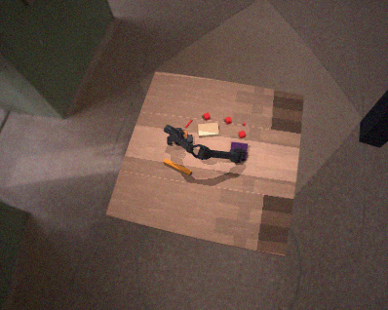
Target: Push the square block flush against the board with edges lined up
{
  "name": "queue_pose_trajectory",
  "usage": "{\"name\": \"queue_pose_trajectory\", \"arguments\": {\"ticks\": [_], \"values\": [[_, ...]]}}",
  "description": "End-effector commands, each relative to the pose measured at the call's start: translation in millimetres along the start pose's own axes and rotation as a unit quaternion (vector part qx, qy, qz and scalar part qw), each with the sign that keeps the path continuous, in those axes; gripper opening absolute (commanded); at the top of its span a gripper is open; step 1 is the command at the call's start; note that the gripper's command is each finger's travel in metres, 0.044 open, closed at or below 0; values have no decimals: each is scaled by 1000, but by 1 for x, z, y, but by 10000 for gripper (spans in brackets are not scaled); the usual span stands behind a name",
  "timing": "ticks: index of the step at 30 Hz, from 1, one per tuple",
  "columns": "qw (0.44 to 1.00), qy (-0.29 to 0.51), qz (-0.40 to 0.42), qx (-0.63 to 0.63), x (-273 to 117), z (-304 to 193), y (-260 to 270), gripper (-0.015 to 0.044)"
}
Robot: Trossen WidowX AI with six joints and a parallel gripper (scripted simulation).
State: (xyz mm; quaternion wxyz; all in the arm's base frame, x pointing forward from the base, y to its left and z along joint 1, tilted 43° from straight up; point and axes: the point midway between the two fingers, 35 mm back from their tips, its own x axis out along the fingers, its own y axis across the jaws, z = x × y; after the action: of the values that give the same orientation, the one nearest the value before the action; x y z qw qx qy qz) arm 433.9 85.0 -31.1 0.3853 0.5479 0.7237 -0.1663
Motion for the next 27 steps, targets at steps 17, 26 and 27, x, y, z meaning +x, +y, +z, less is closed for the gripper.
{"name": "queue_pose_trajectory", "arguments": {"ticks": [17, 26, 27], "values": [[1000, 1, -6, 2, 5, 24, -6, 0], [1000, 1, -6, 2, 5, 12, -5, 0], [1000, 1, -6, 2, 5, 11, -4, 0]]}}
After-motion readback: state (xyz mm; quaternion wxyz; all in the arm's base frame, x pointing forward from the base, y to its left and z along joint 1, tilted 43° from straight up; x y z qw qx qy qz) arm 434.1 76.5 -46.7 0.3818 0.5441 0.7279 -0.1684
